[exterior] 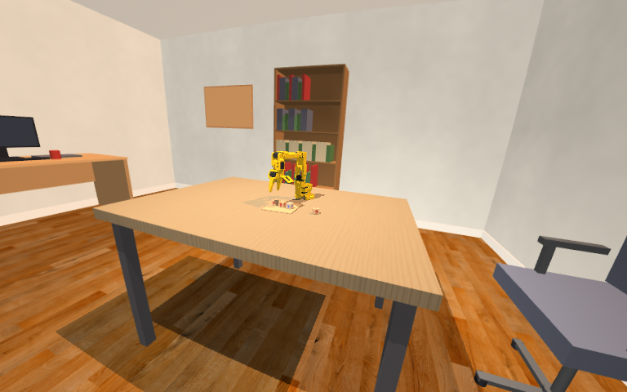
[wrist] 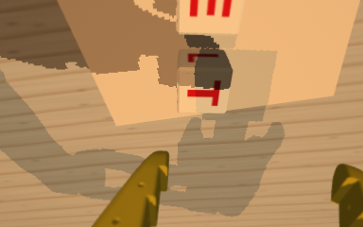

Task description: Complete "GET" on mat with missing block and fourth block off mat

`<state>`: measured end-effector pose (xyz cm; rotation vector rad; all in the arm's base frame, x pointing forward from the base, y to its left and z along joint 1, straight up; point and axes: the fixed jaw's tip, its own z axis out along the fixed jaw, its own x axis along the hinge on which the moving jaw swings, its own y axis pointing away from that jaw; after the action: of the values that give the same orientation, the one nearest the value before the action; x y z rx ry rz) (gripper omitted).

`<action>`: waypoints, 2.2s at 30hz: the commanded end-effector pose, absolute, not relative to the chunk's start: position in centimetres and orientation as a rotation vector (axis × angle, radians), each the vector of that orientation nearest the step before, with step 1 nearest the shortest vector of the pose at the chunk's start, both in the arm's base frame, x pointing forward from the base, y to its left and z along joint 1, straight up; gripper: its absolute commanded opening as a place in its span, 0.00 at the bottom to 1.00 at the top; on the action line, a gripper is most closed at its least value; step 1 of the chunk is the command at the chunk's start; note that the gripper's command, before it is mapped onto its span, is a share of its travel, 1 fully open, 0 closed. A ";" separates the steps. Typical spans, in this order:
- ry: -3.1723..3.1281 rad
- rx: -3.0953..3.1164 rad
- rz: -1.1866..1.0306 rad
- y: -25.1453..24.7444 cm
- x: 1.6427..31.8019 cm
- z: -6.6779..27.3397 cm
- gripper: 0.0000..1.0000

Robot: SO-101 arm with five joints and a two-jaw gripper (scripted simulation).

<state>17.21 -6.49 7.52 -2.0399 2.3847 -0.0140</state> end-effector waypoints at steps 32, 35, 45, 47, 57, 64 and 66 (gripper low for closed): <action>2.666 -1.126 -0.244 -3.2 16.6 12.2 0.33; 2.689 -0.972 -0.235 -2.7 16.3 12.5 0.33; 2.709 -0.578 -0.184 -1.4 15.4 13.2 0.33; 2.706 -0.490 -0.167 -1.2 15.2 13.3 0.33; 2.673 -0.157 -0.082 -0.3 14.4 13.7 0.33; 2.657 -0.064 -0.053 0.0 14.2 13.8 0.33; 2.653 -0.041 -0.045 0.0 14.1 13.8 0.33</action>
<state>13.92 -0.17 12.69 -0.0832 2.7303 -0.0567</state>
